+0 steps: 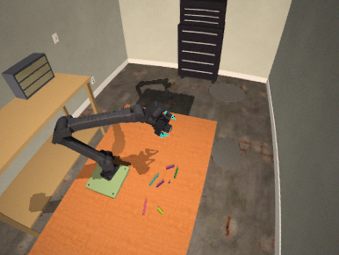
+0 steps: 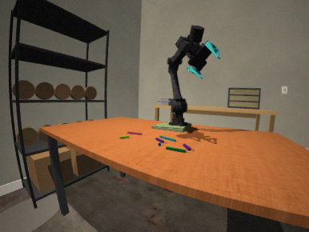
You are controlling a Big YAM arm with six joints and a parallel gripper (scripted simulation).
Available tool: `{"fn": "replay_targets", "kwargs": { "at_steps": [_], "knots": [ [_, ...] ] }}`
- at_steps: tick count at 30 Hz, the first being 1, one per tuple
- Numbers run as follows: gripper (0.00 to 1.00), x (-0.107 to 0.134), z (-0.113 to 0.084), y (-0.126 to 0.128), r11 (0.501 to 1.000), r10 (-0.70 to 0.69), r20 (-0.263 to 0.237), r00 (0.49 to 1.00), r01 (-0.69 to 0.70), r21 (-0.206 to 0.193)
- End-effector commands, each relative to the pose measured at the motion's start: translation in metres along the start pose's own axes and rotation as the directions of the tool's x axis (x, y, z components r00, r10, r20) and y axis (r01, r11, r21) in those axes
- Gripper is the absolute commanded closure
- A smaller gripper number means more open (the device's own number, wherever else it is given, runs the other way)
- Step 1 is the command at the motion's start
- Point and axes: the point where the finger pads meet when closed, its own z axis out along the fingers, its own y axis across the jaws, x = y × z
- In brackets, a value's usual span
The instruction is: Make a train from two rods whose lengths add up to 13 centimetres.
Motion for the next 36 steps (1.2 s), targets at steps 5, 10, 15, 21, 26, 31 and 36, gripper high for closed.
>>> {"fn": "replay_targets", "kwargs": {
  "at_steps": [5, 10, 15, 21, 26, 31, 36],
  "knots": [
    [0.00, -0.014, 0.011, -0.018, 0.996, 0.072, 0.015, 0.997, -0.073, 0.059],
    [0.00, -0.034, 0.035, -0.062, 0.957, 0.221, 0.050, 0.974, -0.227, 0.182],
    [0.00, -0.047, 0.048, -0.096, 0.906, 0.321, 0.089, 0.943, -0.333, 0.261],
    [0.00, -0.055, 0.031, -0.057, 0.935, 0.296, 0.095, 0.950, -0.309, 0.173],
    [0.00, -0.057, 0.044, -0.075, 0.920, 0.314, 0.097, 0.944, -0.328, 0.215],
    [0.00, -0.053, 0.045, -0.078, 0.922, 0.306, 0.091, 0.948, -0.319, 0.221],
    [0.00, -0.053, 0.044, -0.077, 0.922, 0.306, 0.091, 0.948, -0.319, 0.220]
  ]
}}
